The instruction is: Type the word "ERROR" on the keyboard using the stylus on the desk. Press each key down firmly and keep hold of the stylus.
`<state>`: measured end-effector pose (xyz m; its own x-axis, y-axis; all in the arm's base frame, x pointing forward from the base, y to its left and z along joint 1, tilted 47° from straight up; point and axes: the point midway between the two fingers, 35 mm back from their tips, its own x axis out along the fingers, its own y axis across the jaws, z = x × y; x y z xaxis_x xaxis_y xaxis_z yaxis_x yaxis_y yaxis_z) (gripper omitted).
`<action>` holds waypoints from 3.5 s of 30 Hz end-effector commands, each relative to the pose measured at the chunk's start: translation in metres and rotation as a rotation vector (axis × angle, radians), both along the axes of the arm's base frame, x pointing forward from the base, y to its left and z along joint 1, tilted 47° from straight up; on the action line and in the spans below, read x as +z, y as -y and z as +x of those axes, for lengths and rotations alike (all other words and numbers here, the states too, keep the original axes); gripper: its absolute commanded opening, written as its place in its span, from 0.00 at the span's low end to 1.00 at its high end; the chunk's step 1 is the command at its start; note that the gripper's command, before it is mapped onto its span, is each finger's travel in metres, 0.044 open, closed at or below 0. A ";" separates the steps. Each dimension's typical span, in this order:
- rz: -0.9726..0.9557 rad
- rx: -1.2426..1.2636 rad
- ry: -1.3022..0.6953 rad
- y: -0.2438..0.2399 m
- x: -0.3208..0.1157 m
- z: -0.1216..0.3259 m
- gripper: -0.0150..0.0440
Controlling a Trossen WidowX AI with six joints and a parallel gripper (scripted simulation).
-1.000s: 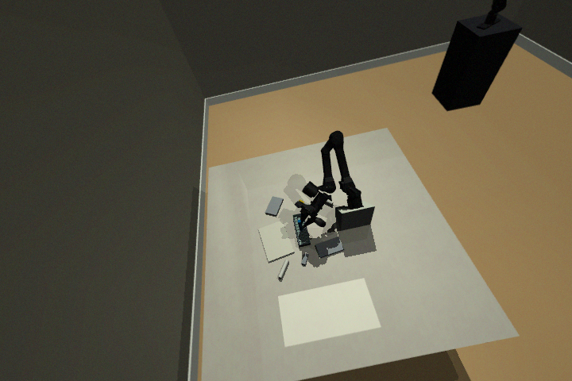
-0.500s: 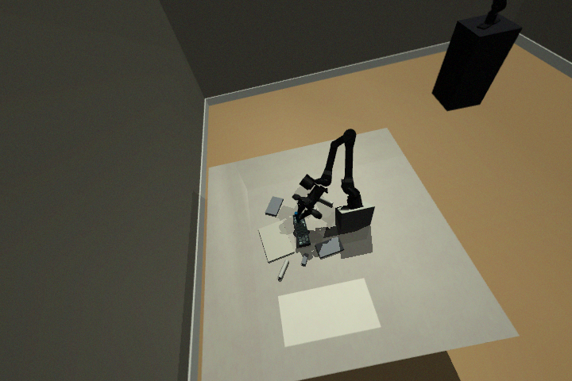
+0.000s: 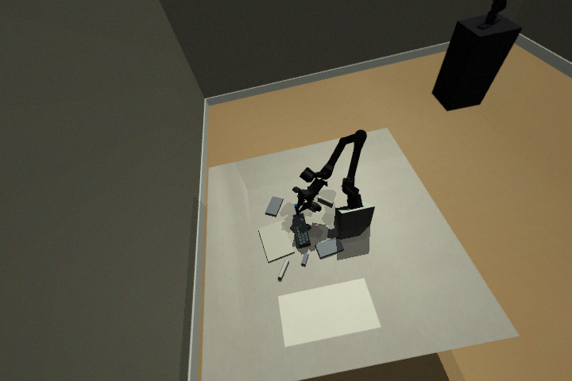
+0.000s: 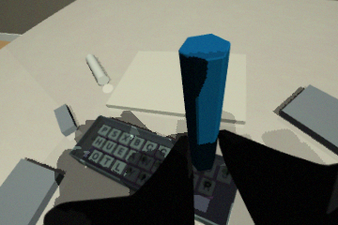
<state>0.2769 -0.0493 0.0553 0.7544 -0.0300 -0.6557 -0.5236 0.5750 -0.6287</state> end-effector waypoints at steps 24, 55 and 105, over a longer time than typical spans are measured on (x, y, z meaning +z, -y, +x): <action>-0.004 0.008 0.012 0.015 -0.009 -0.001 0.25; -0.004 0.009 0.011 0.015 -0.010 0.002 0.39; -0.005 0.009 0.010 0.026 -0.019 0.001 0.39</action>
